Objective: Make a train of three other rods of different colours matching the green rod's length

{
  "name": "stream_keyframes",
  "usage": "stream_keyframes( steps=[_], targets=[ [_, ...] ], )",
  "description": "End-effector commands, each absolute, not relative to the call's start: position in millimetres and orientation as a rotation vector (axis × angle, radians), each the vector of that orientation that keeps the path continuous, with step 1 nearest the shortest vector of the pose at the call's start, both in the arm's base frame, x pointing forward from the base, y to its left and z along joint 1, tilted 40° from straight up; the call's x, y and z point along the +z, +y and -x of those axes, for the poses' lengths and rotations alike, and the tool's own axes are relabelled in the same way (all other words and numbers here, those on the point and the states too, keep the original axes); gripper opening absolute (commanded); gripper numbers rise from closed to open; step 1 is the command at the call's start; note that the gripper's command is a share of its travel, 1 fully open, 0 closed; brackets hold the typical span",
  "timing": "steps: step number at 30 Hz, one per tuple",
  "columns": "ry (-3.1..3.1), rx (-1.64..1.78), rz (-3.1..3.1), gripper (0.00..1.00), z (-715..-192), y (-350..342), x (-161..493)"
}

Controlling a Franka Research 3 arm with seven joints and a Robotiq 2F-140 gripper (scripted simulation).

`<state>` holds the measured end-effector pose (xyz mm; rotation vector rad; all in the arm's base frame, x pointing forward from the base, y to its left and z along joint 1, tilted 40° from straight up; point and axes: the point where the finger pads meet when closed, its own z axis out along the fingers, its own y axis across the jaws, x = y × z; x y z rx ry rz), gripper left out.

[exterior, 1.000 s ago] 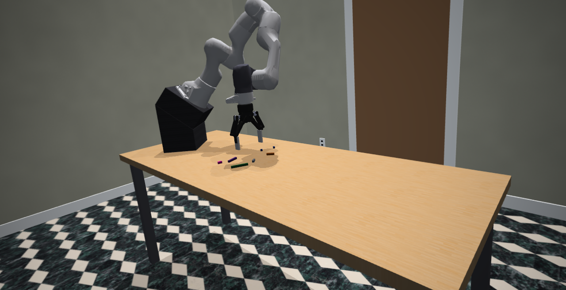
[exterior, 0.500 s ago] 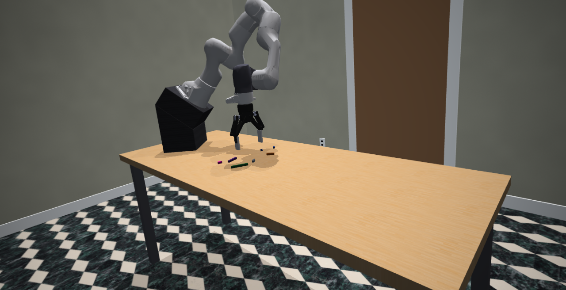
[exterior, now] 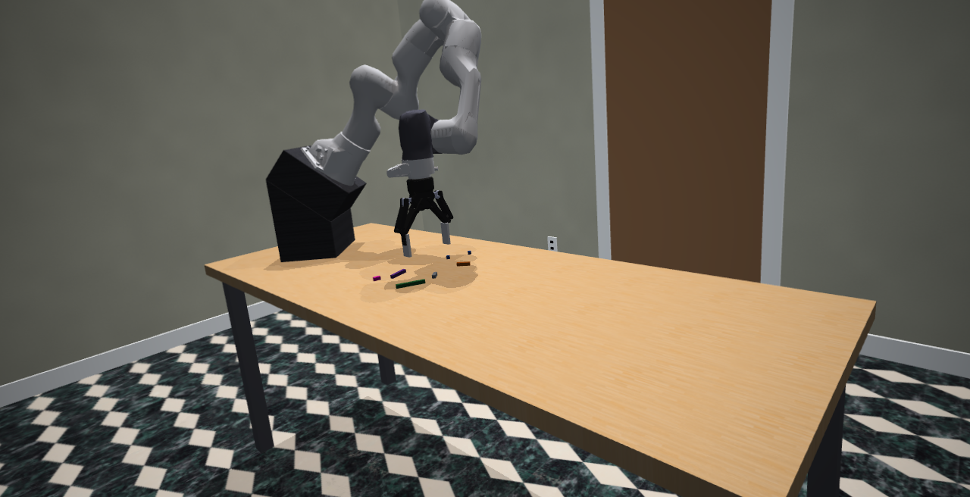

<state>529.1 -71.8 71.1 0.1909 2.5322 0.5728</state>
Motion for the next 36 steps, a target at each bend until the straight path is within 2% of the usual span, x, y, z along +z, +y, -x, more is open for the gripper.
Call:
stream_keyframes(
  steps=[1, 36],
  targets=[
    [2.533, 0.574, -0.189, 1.0, -529.0, -72.7, 70.8],
    [2.399, 0.311, 0.604, 1.0, -520.0, -80.4, 61.2]
  ],
)
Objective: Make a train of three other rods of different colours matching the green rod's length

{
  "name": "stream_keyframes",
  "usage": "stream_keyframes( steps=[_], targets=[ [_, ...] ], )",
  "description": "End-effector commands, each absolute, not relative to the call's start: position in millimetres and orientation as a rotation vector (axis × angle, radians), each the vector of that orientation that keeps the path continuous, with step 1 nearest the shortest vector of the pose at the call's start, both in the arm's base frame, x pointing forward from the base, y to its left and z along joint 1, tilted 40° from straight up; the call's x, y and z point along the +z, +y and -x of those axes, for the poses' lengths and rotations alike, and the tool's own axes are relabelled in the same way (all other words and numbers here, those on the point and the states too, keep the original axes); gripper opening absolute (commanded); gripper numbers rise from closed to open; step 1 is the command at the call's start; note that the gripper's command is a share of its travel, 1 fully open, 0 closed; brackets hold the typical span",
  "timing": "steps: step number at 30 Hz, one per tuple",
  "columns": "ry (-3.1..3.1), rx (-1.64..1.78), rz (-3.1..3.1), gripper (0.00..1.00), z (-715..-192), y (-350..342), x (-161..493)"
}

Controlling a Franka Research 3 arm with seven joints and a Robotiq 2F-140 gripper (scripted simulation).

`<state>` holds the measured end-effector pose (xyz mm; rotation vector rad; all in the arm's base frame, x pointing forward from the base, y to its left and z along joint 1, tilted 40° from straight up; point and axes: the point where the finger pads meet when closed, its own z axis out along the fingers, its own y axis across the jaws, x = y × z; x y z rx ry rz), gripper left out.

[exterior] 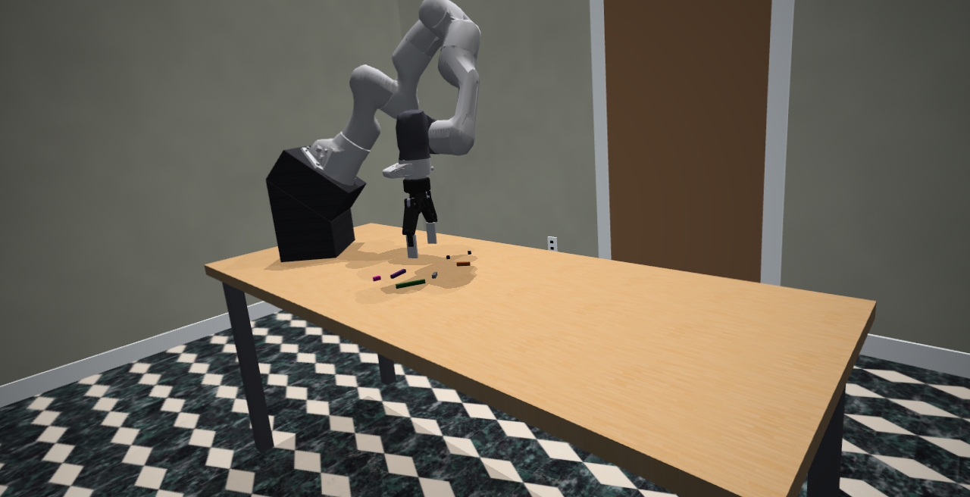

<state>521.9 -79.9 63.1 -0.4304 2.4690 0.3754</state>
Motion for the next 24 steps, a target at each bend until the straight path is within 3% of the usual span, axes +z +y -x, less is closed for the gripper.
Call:
stream_keyframes(
  steps=[1, 24],
  targets=[
    [2.393, 0.305, 0.622, 1.0, -519.8, -80.6, 61.0],
    [2.229, 0.151, 1.026, 1.0, -514.7, -84.7, 55.8]
  ],
)
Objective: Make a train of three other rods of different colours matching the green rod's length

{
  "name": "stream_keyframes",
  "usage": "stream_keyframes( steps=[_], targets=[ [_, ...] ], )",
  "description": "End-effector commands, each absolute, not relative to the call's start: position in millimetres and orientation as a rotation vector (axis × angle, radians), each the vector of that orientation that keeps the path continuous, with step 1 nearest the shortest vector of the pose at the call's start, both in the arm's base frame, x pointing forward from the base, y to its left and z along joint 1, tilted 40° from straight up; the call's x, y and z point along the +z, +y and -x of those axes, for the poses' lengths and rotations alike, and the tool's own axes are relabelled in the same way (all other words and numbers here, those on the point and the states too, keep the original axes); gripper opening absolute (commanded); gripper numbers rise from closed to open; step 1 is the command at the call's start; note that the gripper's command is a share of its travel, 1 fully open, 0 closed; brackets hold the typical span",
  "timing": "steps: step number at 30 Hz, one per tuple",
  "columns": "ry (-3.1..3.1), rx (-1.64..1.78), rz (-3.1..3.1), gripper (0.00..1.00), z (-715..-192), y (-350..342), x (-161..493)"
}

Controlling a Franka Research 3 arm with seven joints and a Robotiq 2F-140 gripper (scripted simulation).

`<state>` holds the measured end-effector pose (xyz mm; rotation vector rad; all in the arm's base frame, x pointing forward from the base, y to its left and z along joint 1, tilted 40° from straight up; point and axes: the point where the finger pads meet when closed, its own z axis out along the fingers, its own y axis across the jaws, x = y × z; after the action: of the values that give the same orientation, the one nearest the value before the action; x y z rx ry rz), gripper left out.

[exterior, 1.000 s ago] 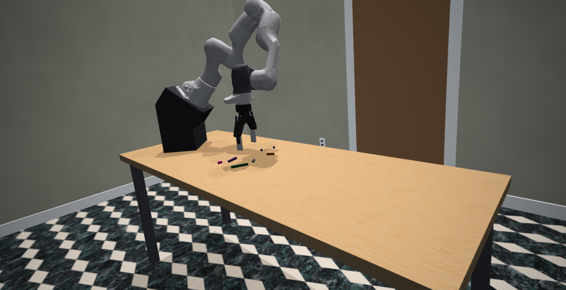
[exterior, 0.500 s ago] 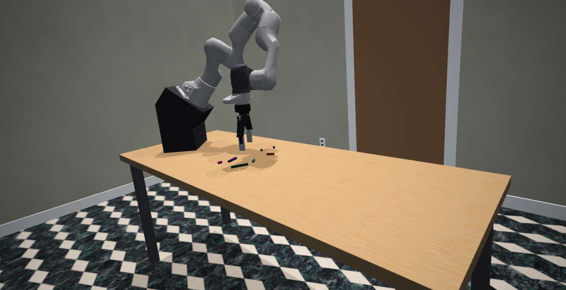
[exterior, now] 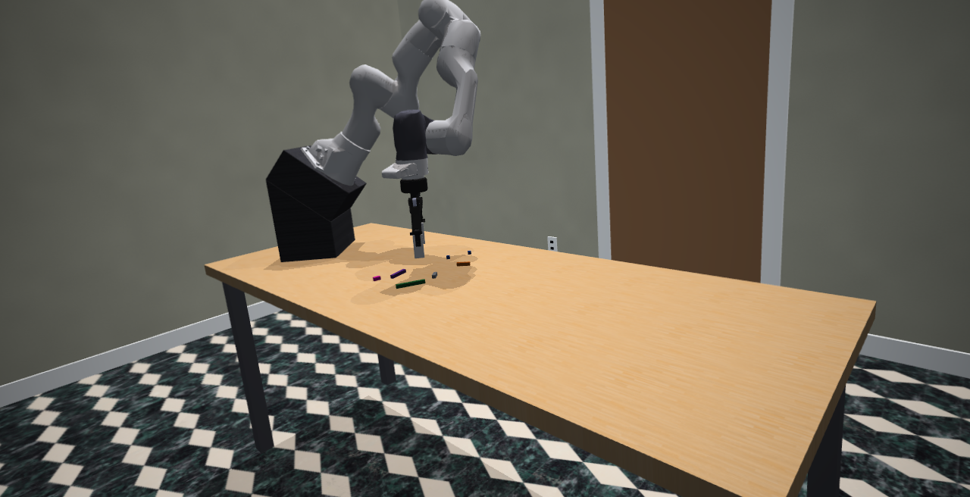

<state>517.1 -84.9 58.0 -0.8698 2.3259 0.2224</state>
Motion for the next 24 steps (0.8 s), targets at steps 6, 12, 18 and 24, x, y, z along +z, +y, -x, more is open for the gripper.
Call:
stream_keyframes(
  steps=[6, 12, 18, 24],
  targets=[
    [2.185, 0.117, 1.111, 1.0, -513.6, -85.6, 54.7],
    [2.122, 0.07, 1.223, 1.0, -512.1, -86.8, 53.2],
    [2.062, 0.029, 1.32, 1.0, -510.8, -87.8, 51.8],
    [2.02, 0.002, 1.384, 1.0, -509.9, -88.5, 50.9]
  ],
)
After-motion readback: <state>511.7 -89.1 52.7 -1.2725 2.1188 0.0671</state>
